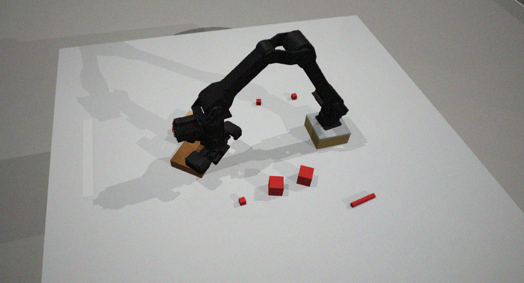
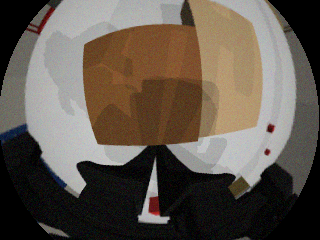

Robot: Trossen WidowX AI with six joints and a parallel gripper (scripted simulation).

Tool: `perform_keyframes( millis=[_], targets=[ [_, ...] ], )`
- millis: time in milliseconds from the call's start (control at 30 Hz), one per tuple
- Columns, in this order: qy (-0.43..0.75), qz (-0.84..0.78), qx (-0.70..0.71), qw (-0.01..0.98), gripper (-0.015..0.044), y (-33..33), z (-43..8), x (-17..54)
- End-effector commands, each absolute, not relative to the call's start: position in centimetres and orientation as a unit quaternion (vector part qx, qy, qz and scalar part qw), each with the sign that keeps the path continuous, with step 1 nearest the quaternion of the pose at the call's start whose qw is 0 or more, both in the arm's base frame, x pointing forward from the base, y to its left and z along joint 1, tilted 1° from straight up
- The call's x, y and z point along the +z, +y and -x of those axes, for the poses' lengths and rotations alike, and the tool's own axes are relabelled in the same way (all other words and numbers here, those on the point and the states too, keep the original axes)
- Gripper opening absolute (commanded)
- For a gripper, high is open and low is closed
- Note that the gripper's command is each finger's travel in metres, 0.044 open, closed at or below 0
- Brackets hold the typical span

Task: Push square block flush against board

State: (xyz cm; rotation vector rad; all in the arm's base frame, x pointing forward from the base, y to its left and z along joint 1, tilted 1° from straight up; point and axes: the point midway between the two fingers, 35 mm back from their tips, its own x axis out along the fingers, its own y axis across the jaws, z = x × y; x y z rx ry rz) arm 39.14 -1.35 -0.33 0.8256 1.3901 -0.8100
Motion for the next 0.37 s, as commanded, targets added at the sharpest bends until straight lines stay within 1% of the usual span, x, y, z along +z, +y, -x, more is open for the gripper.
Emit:
perform_keyframes(
  millis=[0, 333],
  targets=[
    [0.603, -0.359, -0.349, 0.621, 0.0000, -1.79, -39.67, -0.14],
    [0.603, -0.359, -0.349, 0.621, 0.0000, -1.47, -39.51, -0.14]
  ],
)
